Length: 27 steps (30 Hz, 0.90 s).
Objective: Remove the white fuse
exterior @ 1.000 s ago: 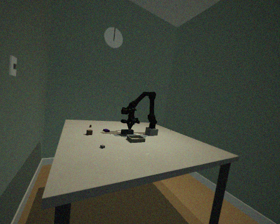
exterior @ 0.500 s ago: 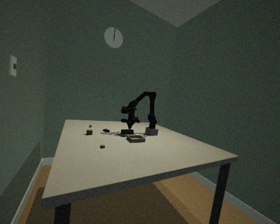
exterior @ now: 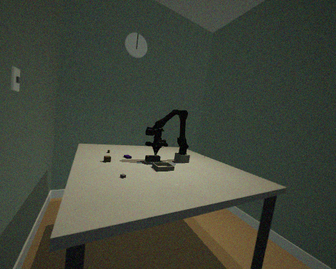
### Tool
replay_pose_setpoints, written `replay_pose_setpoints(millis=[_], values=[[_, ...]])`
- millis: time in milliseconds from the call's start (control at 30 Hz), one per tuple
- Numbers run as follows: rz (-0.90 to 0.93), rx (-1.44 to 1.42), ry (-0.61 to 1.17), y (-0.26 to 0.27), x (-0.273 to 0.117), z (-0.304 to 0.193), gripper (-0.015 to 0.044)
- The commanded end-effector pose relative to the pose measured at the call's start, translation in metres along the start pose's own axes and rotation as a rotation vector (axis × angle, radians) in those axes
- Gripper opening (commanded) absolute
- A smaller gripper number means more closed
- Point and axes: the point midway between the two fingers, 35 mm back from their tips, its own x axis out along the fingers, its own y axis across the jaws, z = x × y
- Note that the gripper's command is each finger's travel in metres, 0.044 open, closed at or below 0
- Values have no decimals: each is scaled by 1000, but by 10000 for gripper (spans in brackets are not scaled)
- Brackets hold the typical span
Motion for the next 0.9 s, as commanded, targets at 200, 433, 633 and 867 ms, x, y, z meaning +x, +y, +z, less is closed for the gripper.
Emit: replay_pose_setpoints(millis=[200,433,633,867], values=[[-2,-1,3,-1,-6,0,0],[-2,-2,3,-1,-9,0,0],[-2,-2,3,0,-12,0,0],[-3,-3,4,0,-16,0,0]])
